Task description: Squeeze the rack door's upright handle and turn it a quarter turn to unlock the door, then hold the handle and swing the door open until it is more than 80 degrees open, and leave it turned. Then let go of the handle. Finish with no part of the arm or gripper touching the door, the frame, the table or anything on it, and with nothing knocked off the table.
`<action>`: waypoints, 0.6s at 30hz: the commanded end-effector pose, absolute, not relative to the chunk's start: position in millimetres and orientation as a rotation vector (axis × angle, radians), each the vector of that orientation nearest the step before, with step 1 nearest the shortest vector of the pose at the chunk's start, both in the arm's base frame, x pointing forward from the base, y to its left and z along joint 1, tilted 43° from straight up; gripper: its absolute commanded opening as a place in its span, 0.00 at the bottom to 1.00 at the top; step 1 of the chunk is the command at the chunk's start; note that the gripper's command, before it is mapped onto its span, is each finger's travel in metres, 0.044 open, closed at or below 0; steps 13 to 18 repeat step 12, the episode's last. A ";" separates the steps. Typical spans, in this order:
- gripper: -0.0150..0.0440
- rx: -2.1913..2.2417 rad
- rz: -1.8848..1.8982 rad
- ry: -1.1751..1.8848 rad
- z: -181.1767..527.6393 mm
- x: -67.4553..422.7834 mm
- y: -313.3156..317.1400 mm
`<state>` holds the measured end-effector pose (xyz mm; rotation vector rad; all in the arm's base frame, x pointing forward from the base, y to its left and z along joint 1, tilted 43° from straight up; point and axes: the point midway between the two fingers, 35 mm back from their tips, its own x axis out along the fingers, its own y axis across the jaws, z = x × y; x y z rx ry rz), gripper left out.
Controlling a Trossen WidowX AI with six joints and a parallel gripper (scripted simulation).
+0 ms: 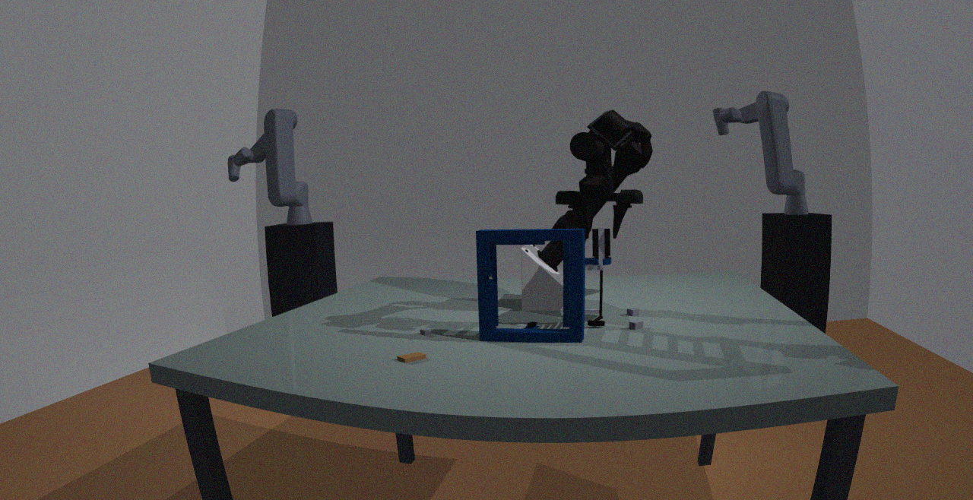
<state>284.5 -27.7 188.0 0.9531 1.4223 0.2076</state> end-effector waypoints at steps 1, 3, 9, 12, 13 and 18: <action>0.76 0.964 0.183 1.410 194.5 282.8 -33.5; 0.76 0.969 0.175 1.403 197.5 281.8 -36.1; 0.76 0.984 0.149 1.383 206.6 278.7 -43.6; 0.76 0.992 0.136 1.373 211.1 277.0 -47.3; 0.76 0.992 0.136 1.373 211.1 277.0 -47.3; 0.76 0.992 0.136 1.373 211.1 277.0 -47.3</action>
